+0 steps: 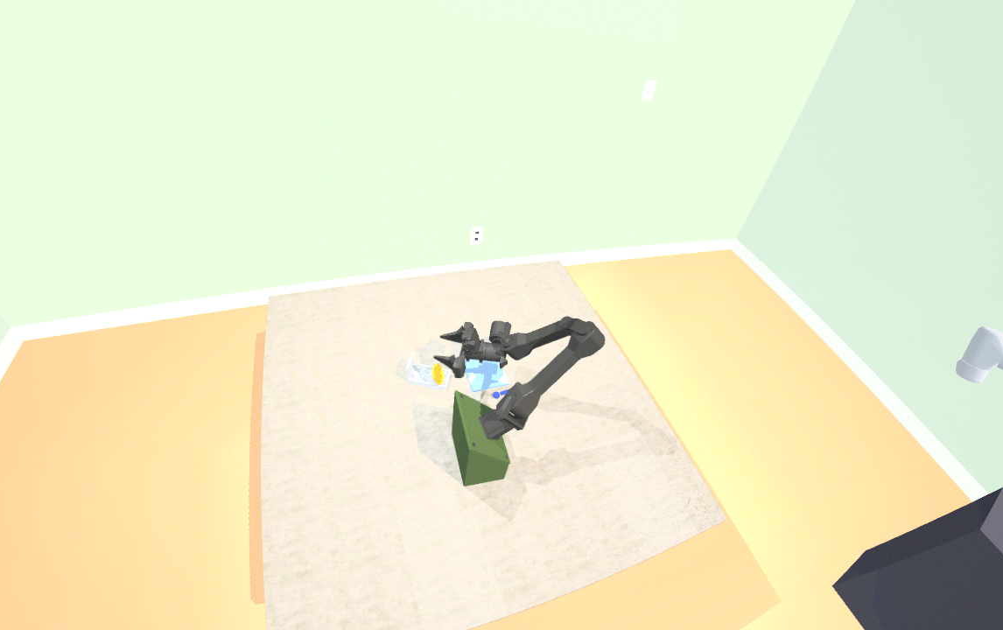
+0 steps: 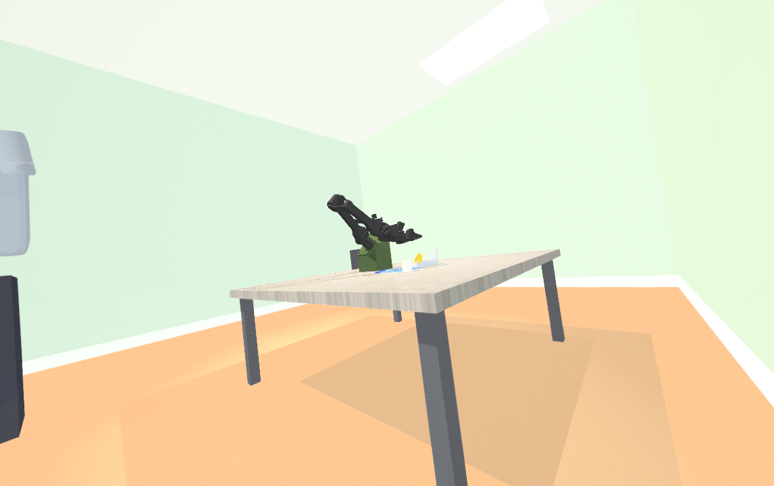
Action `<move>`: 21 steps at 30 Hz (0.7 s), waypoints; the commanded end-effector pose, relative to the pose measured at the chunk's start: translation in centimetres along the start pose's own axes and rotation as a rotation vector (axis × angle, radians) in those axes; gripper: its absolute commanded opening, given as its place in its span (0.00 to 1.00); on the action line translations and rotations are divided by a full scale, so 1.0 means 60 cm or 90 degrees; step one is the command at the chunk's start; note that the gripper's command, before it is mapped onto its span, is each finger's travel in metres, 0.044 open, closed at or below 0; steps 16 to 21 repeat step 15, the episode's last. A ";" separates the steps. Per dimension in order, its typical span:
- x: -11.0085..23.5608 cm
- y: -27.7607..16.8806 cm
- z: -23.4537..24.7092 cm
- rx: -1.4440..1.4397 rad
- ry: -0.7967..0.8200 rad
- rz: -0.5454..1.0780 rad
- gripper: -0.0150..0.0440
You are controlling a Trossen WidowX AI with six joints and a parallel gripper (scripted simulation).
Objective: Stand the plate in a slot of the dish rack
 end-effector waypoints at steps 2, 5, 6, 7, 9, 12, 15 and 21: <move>0.004 0.017 0.006 -0.019 -0.001 0.007 0.93; 0.000 0.022 0.007 -0.060 0.012 0.034 0.93; -0.001 0.024 0.008 -0.077 0.017 0.046 0.93; -0.003 0.027 0.009 -0.094 0.022 0.058 0.93; -0.006 0.031 0.010 -0.128 0.031 0.084 0.93; -0.009 0.039 0.013 -0.177 0.040 0.123 0.93; -0.013 0.047 0.016 -0.225 0.047 0.166 0.93; -0.013 0.047 0.016 -0.225 0.047 0.166 0.93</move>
Point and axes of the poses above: the point midway between the two fingers, 35 mm back from their tips, its own x axis back along the fingers, its own z axis across the jaws, y = z × x, the point moved 9 cm from there along x, back along the fingers, and after that the axes turned 12 degrees about -x, right-handed, at the moved point
